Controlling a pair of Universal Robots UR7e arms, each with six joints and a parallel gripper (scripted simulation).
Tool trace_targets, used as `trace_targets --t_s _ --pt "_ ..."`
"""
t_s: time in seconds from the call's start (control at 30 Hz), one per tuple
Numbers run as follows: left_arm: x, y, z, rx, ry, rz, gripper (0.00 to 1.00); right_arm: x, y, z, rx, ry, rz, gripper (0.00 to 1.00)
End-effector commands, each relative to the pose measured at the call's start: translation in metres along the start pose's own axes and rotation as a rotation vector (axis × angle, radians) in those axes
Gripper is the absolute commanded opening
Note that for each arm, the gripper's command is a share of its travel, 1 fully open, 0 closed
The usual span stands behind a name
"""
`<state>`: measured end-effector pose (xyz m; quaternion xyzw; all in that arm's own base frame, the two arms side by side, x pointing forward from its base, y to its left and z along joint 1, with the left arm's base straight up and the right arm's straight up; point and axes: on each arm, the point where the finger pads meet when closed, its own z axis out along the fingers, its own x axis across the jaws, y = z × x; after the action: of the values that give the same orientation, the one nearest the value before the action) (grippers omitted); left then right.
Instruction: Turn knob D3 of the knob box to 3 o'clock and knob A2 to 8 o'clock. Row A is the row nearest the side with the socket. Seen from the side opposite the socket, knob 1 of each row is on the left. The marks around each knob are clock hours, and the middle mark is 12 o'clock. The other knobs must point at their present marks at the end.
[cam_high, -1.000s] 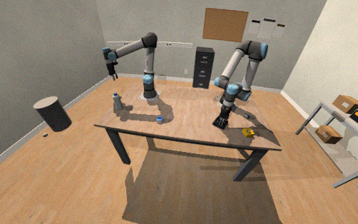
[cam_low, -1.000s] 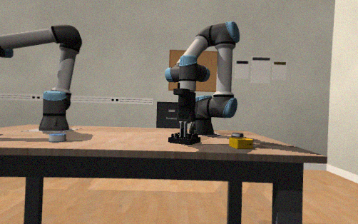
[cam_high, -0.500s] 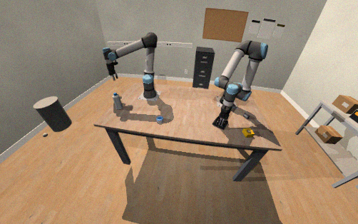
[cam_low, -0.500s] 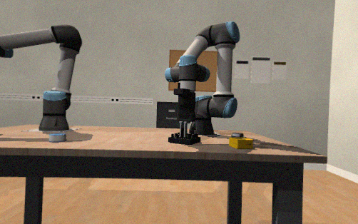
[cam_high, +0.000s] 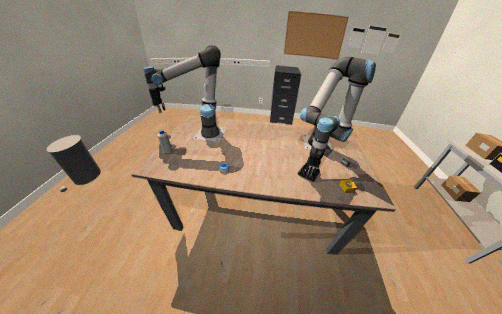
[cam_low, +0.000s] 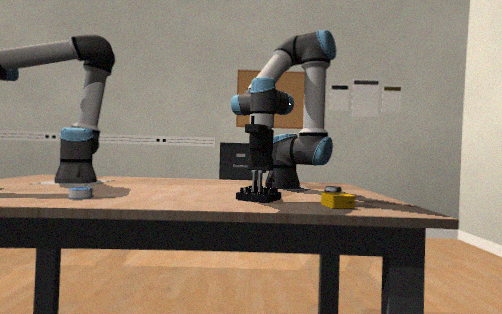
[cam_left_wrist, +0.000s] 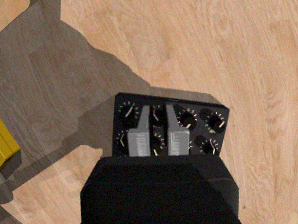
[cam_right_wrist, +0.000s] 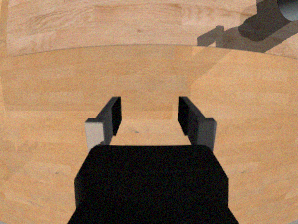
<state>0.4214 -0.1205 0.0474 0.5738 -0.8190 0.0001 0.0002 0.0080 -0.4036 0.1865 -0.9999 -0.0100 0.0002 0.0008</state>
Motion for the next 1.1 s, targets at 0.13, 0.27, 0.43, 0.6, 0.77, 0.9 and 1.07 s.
trace_targets --t_s 0.13,0.27,0.43,0.6,0.77,0.9,1.07 --pt "0.0001 -0.0004 -0.0004 0.001 0.000 -0.087 0.30 0.0001 0.0003 -0.0005 -0.002 0.000 0.000 1.00" --pt "0.0001 -0.0004 -0.0004 0.001 0.000 -0.145 0.30 0.0001 0.0003 -0.0005 -0.002 0.000 0.000 1.00" --pt "0.0001 -0.0004 -0.0004 0.001 0.000 -0.211 0.30 0.0001 0.0003 -0.0005 -0.002 0.000 0.000 1.00" --pt "0.0001 -0.0004 -0.0004 0.001 0.000 -0.282 0.30 0.0001 0.0003 -0.0005 -0.002 0.000 0.000 1.00" --pt "0.0001 -0.0004 -0.0004 0.001 0.000 -0.378 0.30 0.0001 0.0003 -0.0005 -0.002 0.000 0.000 1.00" --pt "0.0001 -0.0004 -0.0004 0.001 0.000 -0.460 0.30 0.0001 0.0003 -0.0005 -0.002 0.000 0.000 1.00" --pt "0.0001 -0.0004 -0.0004 0.001 0.000 -0.522 0.30 0.0001 0.0003 -0.0005 -0.002 0.000 0.000 1.00"
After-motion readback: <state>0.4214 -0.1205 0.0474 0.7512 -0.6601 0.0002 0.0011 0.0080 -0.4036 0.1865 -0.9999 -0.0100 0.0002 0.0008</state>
